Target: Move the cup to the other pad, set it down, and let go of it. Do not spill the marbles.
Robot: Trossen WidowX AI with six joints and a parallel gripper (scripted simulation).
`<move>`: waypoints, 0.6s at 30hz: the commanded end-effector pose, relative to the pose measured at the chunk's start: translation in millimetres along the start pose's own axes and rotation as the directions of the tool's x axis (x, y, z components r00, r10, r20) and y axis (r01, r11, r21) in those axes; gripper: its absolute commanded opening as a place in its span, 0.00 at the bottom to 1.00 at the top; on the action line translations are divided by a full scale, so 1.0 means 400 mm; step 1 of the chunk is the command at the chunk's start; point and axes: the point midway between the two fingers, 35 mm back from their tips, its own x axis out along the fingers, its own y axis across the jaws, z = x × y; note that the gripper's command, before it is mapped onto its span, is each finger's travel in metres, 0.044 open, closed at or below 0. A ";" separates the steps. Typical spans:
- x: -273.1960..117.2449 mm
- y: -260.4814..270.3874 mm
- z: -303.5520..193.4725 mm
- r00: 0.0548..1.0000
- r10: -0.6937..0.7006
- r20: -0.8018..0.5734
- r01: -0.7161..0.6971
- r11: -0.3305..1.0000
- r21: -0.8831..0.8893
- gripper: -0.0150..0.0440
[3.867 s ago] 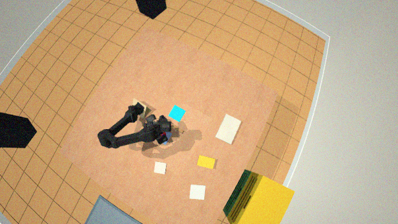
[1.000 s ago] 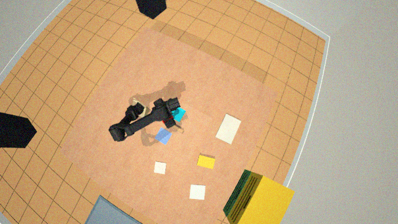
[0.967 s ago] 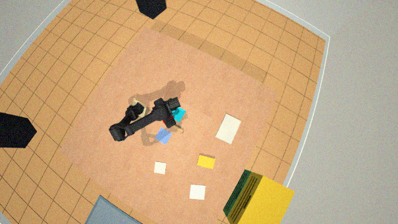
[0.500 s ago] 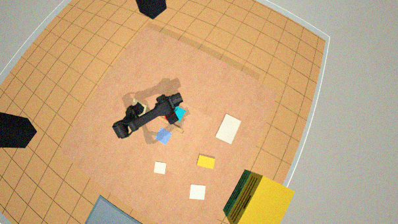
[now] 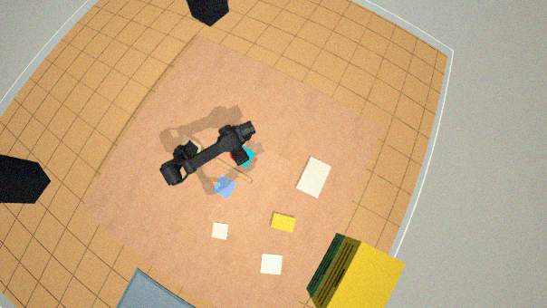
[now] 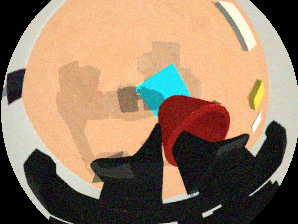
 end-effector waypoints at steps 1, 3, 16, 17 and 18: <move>-0.008 0.007 0.023 1.000 0.000 0.012 0.000 1.000 0.007 0.25; -0.009 0.012 0.032 1.000 0.000 0.012 0.000 1.000 0.007 0.25; 0.015 0.018 0.046 1.000 0.000 0.013 0.000 1.000 0.007 0.25; 0.018 0.018 0.046 1.000 0.000 0.012 0.000 1.000 0.007 0.25; 0.022 0.018 0.046 1.000 -0.001 0.012 0.000 1.000 0.007 0.25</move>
